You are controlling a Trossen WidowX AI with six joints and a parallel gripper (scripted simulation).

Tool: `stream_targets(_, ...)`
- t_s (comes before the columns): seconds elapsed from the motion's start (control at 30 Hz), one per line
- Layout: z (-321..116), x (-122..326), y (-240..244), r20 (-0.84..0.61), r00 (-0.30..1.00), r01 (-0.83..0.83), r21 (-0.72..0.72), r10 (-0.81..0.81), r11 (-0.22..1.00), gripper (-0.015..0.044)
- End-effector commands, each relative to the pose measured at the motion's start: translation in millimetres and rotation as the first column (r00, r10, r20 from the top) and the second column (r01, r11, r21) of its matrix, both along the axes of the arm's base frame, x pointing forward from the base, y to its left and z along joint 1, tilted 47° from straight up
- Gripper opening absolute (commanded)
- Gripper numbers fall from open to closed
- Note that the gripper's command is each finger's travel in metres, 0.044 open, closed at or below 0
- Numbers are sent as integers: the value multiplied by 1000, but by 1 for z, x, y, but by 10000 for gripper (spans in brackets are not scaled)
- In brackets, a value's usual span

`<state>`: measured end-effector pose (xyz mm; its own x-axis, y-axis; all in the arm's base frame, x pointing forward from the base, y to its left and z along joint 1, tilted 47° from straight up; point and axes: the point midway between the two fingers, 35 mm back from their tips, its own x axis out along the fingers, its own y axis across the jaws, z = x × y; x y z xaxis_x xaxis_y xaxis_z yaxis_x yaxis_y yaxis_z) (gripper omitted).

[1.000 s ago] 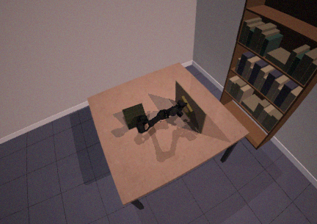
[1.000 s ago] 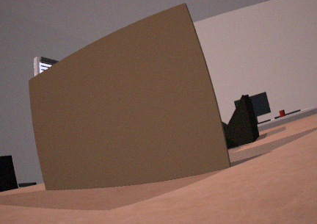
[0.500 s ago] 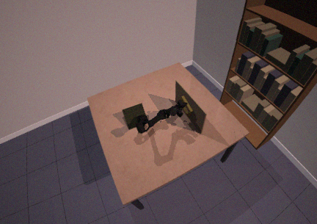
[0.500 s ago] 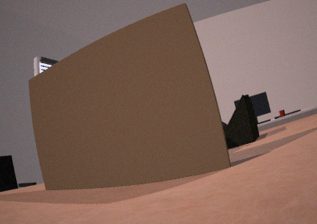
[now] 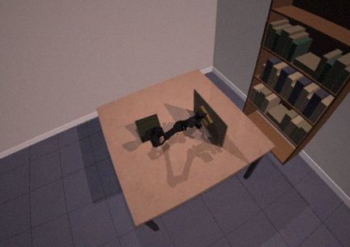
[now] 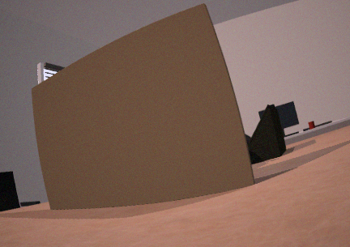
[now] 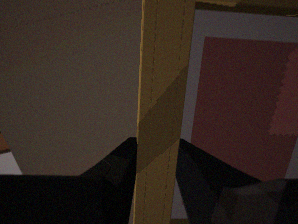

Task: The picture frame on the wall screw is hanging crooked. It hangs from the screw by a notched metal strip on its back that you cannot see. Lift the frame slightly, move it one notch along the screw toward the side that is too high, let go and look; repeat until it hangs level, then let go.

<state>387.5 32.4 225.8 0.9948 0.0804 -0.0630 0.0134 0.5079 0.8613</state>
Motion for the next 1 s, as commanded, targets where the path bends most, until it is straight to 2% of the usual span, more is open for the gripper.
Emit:
stream_targets(0.0,3,0,2,7,1000,-6,-3,7,1000,0)
stream_targets(0.97,6,0,4,7,1000,-6,-3,7,1000,0)
